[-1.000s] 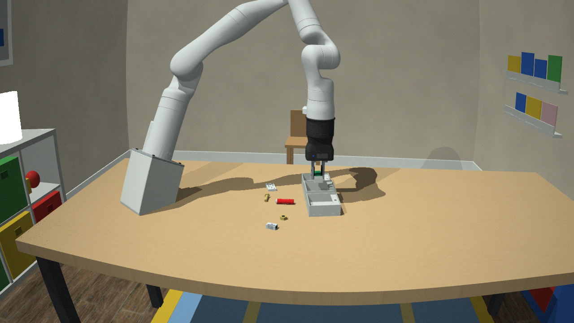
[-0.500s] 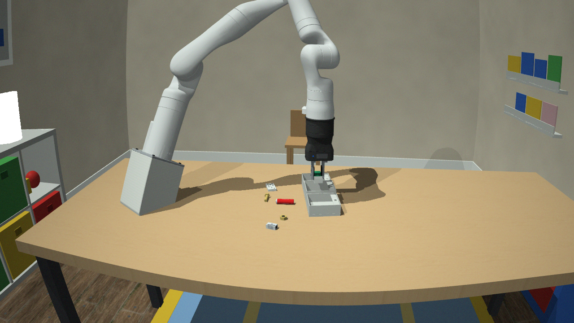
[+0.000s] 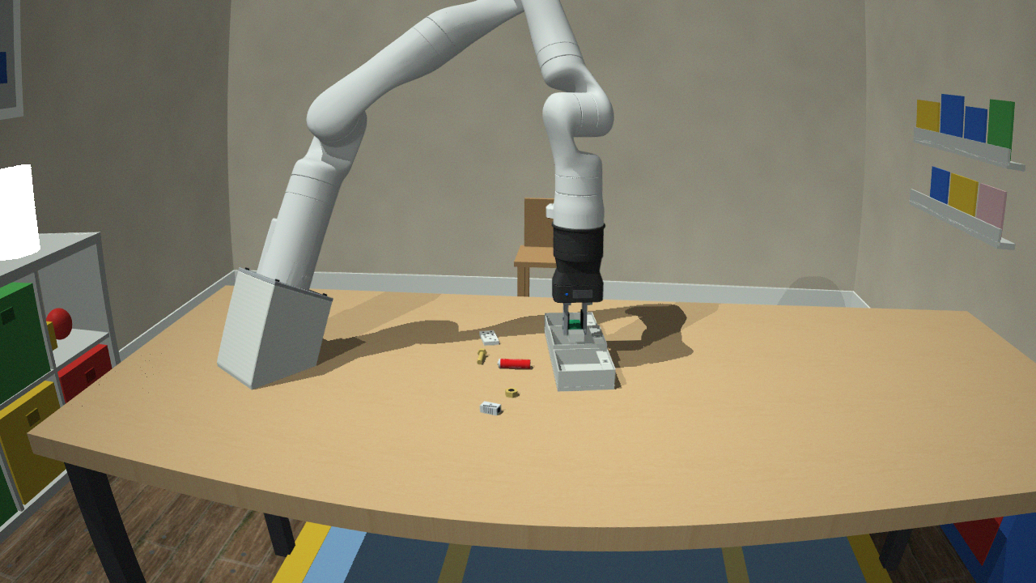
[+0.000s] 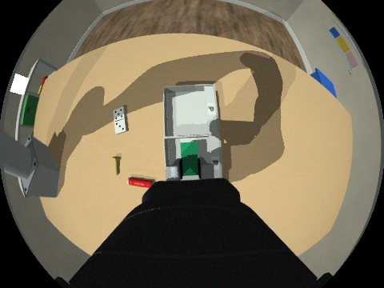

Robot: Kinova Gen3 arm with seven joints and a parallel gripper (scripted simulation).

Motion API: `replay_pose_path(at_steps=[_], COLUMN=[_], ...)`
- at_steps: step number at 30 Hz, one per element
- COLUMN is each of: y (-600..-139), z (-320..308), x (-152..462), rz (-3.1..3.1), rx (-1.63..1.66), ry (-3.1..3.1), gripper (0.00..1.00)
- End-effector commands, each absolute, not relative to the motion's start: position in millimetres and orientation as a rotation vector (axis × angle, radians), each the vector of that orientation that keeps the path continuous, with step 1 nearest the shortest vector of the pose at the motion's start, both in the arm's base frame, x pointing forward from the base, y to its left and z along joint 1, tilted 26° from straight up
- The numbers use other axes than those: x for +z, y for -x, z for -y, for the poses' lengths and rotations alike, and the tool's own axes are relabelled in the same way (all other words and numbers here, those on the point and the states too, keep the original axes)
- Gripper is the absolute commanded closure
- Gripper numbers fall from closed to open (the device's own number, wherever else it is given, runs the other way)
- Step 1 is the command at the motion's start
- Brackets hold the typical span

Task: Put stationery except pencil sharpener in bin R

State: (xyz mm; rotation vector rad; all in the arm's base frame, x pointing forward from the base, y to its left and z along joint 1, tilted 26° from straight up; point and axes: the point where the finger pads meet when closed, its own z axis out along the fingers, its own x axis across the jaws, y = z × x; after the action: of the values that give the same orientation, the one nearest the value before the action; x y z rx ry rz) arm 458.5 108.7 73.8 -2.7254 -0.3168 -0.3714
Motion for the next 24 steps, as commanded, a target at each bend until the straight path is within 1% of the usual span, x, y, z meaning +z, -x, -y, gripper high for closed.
replay_pose_path(at_steps=[1,11,24], y=[-458,-463,-461], z=[-109,-115,-116], x=[64,50,51], rz=[0.319,0.32,0.319], rx=[-0.367,-0.371,-0.364], ry=[2.729,2.729,2.727], gripper=[0.55,0.55,0.55])
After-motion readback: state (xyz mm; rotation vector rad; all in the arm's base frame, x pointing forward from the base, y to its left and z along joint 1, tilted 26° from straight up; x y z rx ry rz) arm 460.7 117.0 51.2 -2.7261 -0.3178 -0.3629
